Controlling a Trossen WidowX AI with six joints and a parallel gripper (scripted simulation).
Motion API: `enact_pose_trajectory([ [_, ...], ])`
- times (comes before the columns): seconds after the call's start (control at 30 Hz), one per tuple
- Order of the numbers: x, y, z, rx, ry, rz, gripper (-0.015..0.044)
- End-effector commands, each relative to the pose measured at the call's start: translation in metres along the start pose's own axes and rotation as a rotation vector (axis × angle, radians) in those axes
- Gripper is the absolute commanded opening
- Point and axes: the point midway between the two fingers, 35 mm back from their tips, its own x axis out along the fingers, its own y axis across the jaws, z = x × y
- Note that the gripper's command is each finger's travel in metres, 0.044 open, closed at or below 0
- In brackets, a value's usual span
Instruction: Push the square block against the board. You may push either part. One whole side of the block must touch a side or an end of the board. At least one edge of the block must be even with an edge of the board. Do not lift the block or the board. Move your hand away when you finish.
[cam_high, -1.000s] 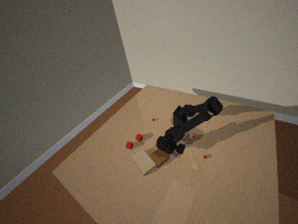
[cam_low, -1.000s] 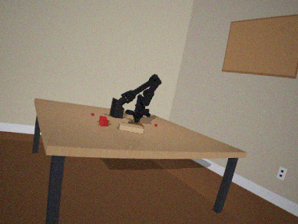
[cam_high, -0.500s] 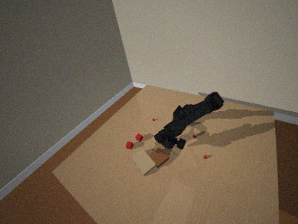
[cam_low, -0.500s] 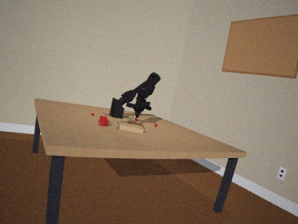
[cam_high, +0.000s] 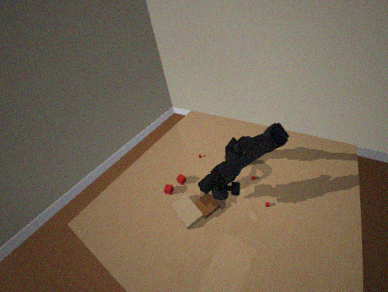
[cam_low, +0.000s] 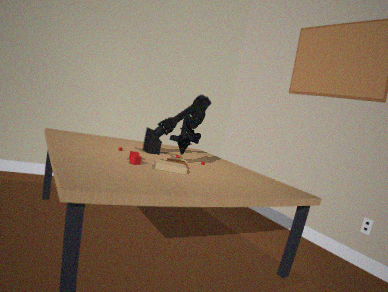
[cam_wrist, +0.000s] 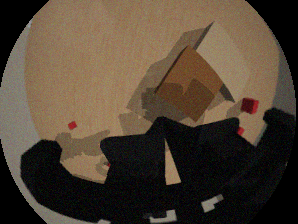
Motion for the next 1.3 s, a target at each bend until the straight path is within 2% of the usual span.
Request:
enact_pose_trajectory([
  [0.0, -0.002, -0.002, 0.016, -0.139, -0.001, -0.001, 0.0],
  [0.7, 0.0, -0.009, 0.085, -0.853, 0.003, 0.002, 0.0],
  [0.93, 0.003, -0.009, 0.088, -0.876, 0.003, 0.002, 0.0],
  [1.07, 0.052, -0.008, 0.087, -0.876, 0.001, 0.003, 0.0],
  [1.27, 0.055, -0.009, 0.087, -0.875, 0.001, 0.003, 0.0],
])
